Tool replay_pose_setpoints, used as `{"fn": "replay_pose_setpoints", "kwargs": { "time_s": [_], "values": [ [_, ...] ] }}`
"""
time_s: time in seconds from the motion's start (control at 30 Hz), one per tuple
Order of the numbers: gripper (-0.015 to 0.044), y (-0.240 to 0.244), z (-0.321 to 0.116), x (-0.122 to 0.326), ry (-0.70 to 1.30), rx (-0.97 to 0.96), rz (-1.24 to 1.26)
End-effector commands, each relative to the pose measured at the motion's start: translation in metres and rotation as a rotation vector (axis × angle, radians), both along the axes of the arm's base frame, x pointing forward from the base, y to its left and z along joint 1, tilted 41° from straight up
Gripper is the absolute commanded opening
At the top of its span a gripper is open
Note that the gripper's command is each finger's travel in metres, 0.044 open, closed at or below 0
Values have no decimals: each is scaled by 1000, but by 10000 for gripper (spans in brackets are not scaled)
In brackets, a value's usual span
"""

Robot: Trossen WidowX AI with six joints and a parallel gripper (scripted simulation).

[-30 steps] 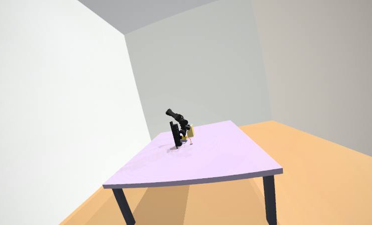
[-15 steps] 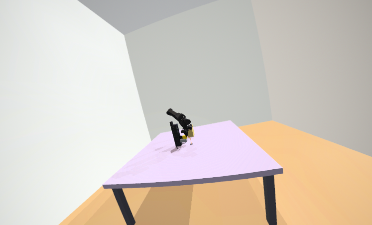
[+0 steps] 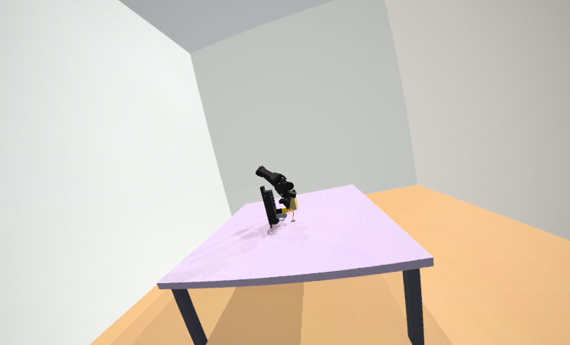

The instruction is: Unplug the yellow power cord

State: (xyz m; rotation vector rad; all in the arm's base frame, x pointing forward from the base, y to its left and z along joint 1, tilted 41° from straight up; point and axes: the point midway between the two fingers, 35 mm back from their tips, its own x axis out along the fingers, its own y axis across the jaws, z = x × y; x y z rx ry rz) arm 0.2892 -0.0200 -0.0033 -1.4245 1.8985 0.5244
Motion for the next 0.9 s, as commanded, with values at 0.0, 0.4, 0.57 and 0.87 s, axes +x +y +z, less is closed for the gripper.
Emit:
{"fn": "replay_pose_setpoints", "kwargs": {
  "time_s": [0.0, 0.4, 0.57, 0.87],
  "values": [
    [160, -2, 1, 0, 2, -5, 0],
    [160, 6, 10, 0, -10, 35, 31],
    [160, 2, 13, -1, -10, 35, 31],
    [160, -8, 22, -5, -9, 34, 31]
  ]
}}
